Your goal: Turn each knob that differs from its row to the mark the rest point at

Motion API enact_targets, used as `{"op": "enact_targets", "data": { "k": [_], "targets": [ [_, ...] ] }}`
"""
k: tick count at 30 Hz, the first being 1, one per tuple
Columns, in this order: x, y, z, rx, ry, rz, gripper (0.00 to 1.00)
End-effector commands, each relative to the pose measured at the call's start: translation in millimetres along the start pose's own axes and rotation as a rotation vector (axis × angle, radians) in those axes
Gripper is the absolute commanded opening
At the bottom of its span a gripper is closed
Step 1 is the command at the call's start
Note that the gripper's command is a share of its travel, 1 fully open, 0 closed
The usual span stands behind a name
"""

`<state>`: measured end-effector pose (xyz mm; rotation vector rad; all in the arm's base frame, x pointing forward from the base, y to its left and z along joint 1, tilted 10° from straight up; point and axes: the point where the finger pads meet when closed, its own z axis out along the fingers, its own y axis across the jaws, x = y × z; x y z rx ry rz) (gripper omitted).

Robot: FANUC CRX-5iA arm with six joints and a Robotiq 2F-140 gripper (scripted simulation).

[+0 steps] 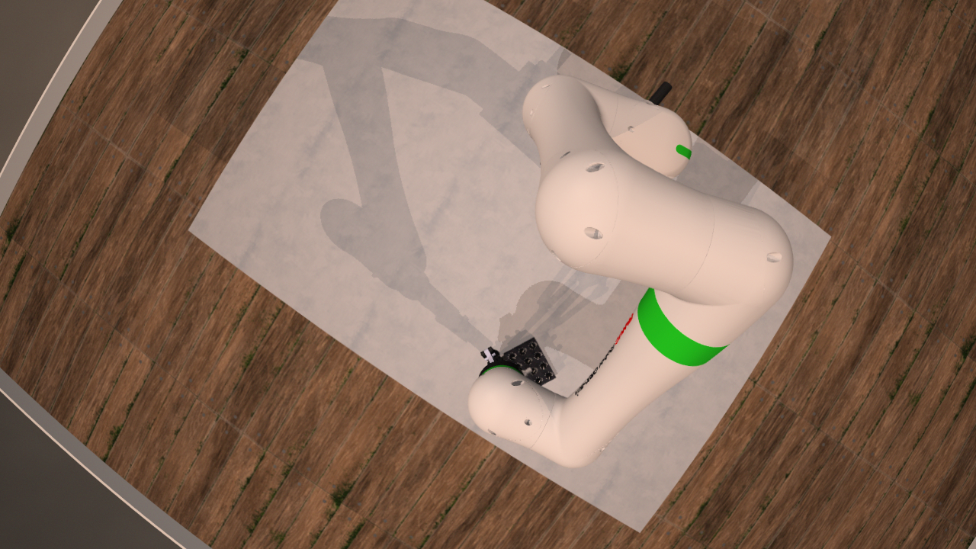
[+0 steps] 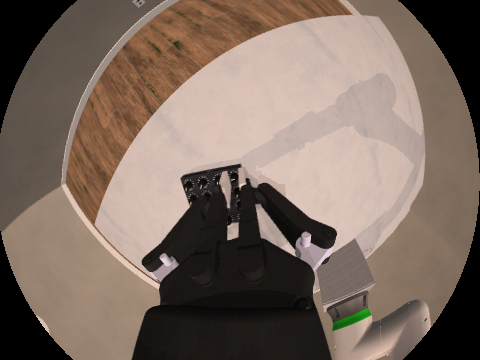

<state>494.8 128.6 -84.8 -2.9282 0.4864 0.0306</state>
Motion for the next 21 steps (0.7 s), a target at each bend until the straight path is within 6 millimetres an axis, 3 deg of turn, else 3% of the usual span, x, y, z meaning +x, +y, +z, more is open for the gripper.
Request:
{"op": "enact_targets", "data": {
  "k": [1, 10, 21],
  "targets": [
    [0.2, 0.0, -0.2, 0.0, 0.0, 0.0, 0.12],
    [0.2, 0.0, -3.9, 0.0, 0.0, 0.0, 0.12],
    [0.2, 0.0, -29.9, 0.0, 0.0, 0.0, 0.12]
  ]
}}
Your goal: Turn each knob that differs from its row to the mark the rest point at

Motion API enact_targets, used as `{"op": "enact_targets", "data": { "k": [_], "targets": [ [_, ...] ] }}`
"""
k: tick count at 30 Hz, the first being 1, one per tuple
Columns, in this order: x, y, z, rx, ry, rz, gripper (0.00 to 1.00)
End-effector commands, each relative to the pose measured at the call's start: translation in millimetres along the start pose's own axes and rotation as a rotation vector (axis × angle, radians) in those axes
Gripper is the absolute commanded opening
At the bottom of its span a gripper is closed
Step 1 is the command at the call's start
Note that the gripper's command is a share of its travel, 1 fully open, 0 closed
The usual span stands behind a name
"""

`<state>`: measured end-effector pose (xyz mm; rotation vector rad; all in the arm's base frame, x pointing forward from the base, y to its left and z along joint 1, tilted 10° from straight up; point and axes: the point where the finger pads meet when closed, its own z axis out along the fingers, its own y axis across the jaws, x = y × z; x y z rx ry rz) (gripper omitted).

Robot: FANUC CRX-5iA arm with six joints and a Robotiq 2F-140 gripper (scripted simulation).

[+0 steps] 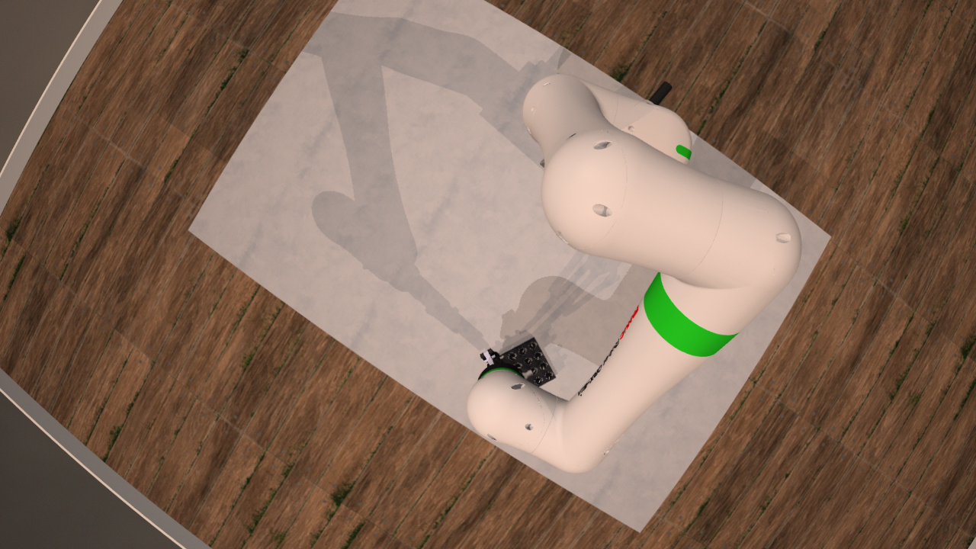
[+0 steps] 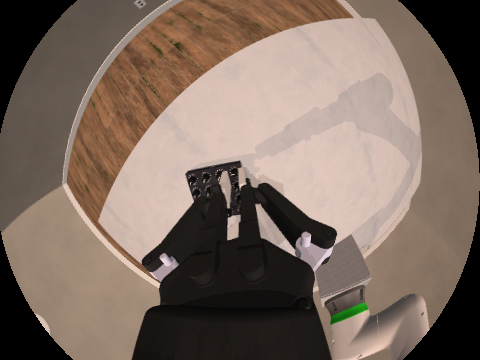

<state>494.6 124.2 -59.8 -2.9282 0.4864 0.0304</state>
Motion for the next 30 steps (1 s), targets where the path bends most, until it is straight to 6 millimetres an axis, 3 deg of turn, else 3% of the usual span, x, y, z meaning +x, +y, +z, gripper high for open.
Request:
{"op": "enact_targets", "data": {
  "k": [1, 23, 30],
  "targets": [
    [0.1, -0.1, -4.4, 0.0, 0.0, 0.0, 0.12],
    [0.1, -0.1, -12.7, 0.0, 0.0, 0.005, 0.12],
    [0.1, -0.1, -13.7, 0.0, 0.0, 0.15, 0.12]
  ]
}}
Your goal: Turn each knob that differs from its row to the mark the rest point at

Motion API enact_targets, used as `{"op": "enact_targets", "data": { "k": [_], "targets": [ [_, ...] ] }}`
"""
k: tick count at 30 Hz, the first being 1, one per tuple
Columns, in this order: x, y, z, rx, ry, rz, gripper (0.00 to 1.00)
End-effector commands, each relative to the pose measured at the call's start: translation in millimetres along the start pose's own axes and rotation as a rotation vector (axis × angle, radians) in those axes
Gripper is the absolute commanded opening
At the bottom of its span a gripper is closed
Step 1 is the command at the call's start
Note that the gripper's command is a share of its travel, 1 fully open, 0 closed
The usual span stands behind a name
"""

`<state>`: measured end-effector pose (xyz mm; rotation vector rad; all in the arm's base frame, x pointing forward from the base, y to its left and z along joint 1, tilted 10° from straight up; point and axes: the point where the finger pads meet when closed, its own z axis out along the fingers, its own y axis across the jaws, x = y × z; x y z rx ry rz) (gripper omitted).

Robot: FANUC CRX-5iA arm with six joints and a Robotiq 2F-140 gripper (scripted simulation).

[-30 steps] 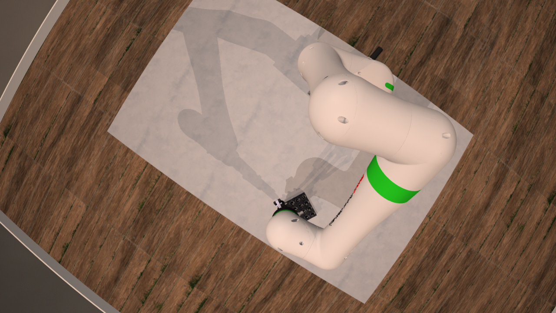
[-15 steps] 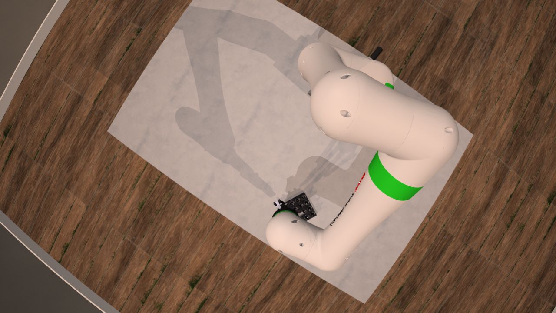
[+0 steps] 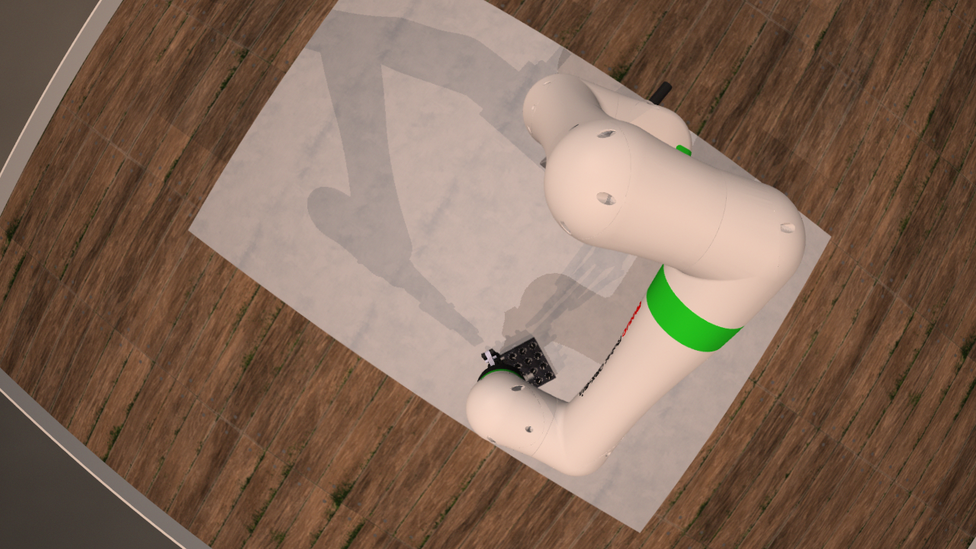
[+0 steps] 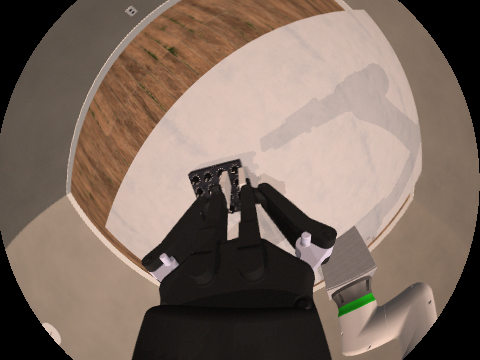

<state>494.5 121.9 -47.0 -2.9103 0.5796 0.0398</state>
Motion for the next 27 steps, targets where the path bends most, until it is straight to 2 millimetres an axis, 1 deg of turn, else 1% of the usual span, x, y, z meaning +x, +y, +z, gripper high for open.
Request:
{"op": "enact_targets", "data": {
  "k": [1, 3, 5, 7, 20, 22, 23, 27],
  "targets": [
    [0.2, -0.1, -1.1, -0.001, 0.001, 0.13, 0.12],
    [0.2, -0.1, -1.6, -0.001, 0.001, 0.203, 0.12],
    [0.2, -0.1, -1.6, -0.001, 0.001, 0.203, 0.12],
    [0.2, -0.1, -2.3, -0.001, 0.001, 0.316, 0.12],
    [0.2, -0.1, -5.0, -0.001, 0.002, 0.704, 0.12],
    [0.2, -0.1, -5.0, -0.001, 0.002, 0.704, 0.12],
    [0.2, 0.0, -5.6, -0.001, 0.002, 0.793, 0.12],
    [0.3, 0.0, -6.4, 0.0, 0.002, 0.902, 0.12]
  ]
}}
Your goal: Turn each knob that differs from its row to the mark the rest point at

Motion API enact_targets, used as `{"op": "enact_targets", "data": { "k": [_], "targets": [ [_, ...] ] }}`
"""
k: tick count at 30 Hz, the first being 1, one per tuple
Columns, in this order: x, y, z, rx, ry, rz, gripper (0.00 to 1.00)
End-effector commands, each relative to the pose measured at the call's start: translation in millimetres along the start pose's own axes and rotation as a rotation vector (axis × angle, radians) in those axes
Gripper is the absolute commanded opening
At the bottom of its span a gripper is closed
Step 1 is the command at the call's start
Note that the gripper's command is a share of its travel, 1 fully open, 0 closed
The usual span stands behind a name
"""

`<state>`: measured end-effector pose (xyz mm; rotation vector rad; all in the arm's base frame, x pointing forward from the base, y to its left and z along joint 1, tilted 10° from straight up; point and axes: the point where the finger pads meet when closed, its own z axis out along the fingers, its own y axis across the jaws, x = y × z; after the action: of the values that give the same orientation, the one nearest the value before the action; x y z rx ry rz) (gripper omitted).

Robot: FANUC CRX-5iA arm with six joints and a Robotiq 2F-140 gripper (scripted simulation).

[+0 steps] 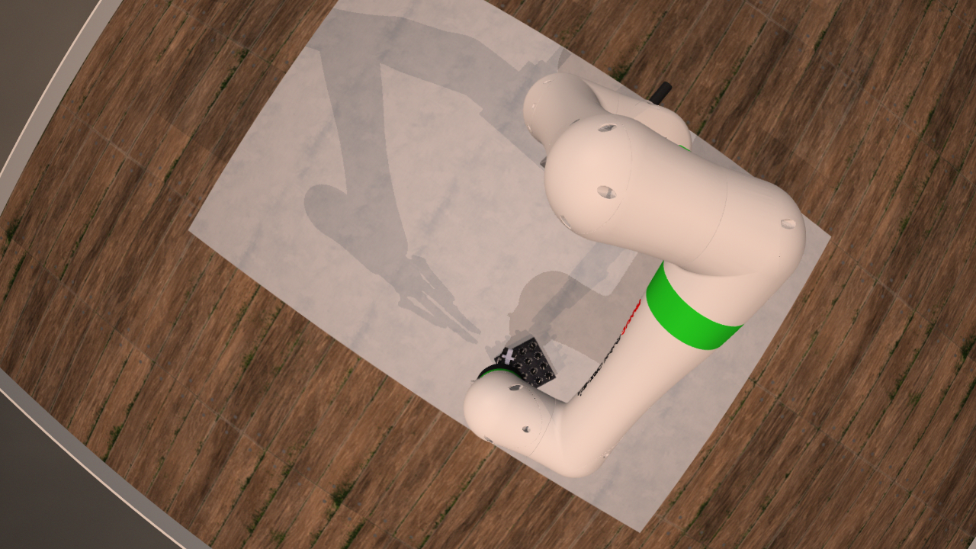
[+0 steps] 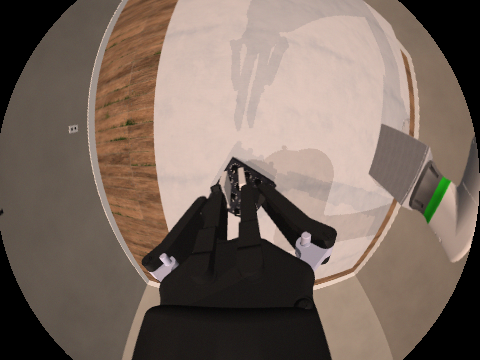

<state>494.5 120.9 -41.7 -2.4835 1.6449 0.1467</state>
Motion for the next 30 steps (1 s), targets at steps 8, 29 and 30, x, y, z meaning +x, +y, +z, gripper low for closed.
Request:
{"op": "enact_targets", "data": {
  "k": [8, 29, 30],
  "targets": [
    [0.1, -0.2, -2.7, 0.0, 0.013, 0.369, 0.12],
    [0.1, -0.2, -6.6, 0.003, 0.013, 0.933, 0.12],
    [0.1, -0.1, -7.2, 0.004, 0.013, 1.022, 0.12]
  ]
}}
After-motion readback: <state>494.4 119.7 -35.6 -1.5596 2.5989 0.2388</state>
